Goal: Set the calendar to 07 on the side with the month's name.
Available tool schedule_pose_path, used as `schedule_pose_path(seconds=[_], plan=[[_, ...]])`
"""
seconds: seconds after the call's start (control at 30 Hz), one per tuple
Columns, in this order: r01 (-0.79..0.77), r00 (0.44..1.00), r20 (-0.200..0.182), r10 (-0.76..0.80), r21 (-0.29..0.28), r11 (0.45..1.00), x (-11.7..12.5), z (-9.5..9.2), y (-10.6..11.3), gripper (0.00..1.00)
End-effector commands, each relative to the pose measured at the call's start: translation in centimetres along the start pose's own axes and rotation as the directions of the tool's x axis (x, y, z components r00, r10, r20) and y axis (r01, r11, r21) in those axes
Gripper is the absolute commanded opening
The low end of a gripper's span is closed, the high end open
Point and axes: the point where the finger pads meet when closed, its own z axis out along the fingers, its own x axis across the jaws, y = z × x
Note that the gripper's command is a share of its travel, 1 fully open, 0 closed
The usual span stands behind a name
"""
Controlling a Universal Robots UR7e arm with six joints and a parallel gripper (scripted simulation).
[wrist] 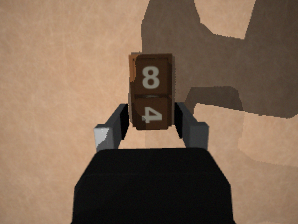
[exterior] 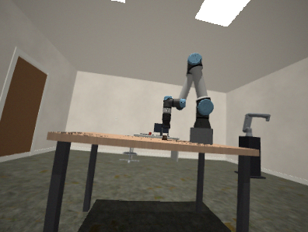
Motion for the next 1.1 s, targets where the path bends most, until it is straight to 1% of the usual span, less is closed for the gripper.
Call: schedule_pose_path(seconds=[0.0,0.4,0.47,0.6,0.73,1.03,1.07], plan=[[0.0,1.0,0.001,0.0,0.0,1.0,0.0,-1.2,0.0,0.9],[0.0,1.0,0.001,0.0,0.0,1.0,0.0,-5.3,0.0,0.9],[0.0,1.0,0.001,0.0,0.0,1.0,0.0,-5.3,0.0,0.9],[0.0,1.0,0.001,0.0,0.0,1.0,0.0,-6.3,0.0,0.9],[0.0,1.0,0.001,0.0,0.0,1.0,0.0,-6.9,0.0,0.9],[0.0,1.0,0.001,0.0,0.0,1.0,0.0,-7.2,0.0,0.9],[0.0,1.0,0.001,0.0,0.0,1.0,0.0,-7.2,0.0,1.0]])
